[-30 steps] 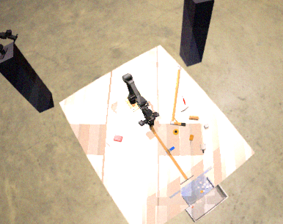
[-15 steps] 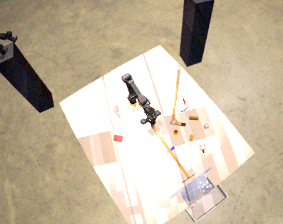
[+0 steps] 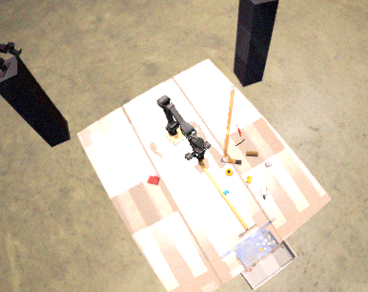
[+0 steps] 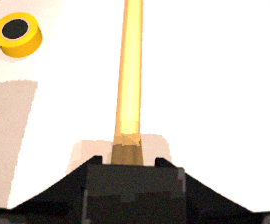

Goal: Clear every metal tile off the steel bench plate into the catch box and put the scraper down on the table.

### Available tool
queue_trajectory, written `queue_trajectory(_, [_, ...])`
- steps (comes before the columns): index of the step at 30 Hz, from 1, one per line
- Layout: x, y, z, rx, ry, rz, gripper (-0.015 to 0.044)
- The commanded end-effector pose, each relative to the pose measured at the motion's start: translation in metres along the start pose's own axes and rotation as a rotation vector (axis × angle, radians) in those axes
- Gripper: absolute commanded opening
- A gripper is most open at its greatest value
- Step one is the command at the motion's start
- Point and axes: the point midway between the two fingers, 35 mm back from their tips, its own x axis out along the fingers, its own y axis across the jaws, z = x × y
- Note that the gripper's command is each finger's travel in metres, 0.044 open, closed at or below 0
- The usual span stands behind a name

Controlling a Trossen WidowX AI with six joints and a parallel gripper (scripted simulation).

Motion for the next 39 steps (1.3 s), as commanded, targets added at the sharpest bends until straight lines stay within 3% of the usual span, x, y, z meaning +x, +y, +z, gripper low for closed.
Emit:
queue_trajectory(1, [-0.003,0.008,0.001,-0.003,-0.005,0.019,0.0000])
queue_trajectory(39, [0.030,0.012,0.045,0.000,-0.009,0.035,0.0000])
